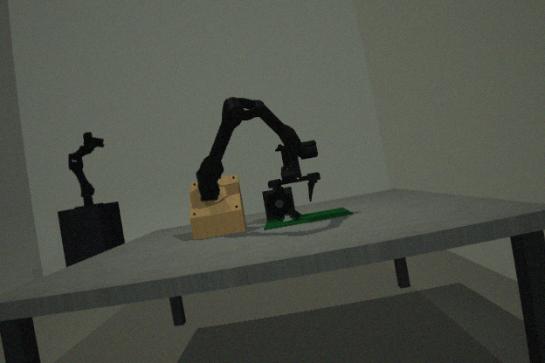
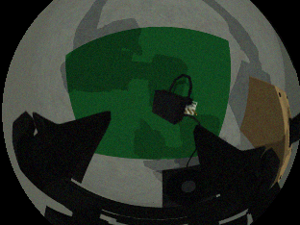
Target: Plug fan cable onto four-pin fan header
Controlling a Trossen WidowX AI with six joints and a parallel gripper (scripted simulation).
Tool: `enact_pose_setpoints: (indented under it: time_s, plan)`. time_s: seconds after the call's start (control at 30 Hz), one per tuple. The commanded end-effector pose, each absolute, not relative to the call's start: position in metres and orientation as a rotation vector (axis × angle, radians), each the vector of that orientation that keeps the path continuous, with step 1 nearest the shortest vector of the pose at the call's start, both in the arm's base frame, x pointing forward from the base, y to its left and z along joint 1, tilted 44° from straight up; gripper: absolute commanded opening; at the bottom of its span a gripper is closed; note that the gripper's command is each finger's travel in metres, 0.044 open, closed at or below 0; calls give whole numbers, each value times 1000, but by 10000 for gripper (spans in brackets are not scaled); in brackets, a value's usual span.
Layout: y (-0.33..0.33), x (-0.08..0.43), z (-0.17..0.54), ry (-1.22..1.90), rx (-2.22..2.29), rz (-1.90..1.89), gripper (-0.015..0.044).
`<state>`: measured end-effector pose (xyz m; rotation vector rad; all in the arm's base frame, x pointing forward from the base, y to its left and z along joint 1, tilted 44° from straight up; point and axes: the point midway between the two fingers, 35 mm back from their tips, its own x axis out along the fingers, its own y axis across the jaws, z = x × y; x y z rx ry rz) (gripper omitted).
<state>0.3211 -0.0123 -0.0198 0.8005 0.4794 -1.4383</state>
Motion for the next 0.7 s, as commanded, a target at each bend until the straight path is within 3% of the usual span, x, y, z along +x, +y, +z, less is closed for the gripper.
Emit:
enact_pose_setpoints:
  time_s: [0.0, 0.67]
  plan:
    - [-17, 319, -25, 484, 788, -1438, 440]
    - [-39, 322, -47, 483, 784, -1438, 440]
